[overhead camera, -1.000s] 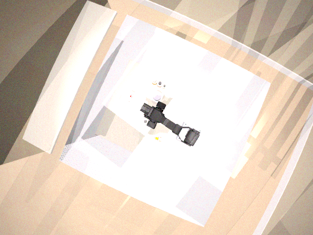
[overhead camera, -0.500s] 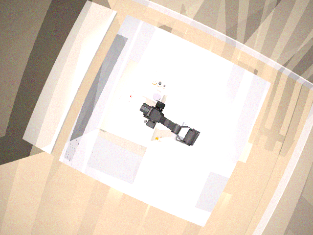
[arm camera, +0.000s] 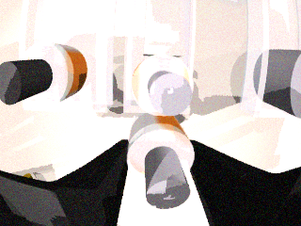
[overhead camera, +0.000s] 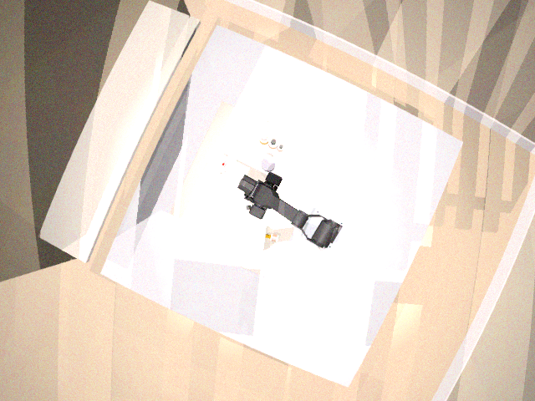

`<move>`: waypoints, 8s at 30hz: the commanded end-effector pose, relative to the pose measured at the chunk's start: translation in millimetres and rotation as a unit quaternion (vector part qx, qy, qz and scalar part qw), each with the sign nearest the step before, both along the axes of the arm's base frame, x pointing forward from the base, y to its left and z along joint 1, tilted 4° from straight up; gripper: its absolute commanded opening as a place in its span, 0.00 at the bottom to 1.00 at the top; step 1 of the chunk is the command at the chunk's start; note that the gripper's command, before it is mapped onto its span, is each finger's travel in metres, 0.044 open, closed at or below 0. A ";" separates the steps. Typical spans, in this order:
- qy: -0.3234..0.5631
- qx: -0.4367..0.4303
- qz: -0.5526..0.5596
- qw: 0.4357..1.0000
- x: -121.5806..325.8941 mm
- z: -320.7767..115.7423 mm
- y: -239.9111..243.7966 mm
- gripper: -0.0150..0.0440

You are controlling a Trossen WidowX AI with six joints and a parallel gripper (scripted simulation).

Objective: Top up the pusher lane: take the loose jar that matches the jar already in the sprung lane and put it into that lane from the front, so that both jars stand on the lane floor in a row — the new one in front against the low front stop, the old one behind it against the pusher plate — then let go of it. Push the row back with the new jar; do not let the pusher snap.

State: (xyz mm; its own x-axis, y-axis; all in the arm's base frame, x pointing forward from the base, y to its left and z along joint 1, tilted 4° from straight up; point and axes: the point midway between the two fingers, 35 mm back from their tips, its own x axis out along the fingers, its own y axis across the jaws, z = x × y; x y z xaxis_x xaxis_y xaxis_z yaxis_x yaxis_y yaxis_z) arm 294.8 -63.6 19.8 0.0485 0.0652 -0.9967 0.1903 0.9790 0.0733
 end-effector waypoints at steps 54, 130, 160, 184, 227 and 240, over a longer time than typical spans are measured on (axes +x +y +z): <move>-0.006 -0.004 -0.002 1.000 24.4 2.3 -5.6 0.25; -0.007 -0.004 -0.002 1.000 45.4 8.4 -10.1 0.25; -0.007 -0.004 -0.002 1.000 45.5 7.1 -10.0 0.25; -0.007 -0.004 -0.002 1.000 47.5 7.3 -10.4 0.25; -0.007 -0.004 -0.002 1.000 49.5 -0.8 -10.3 0.25; -0.007 -0.004 -0.002 1.000 49.2 -4.3 -10.0 0.25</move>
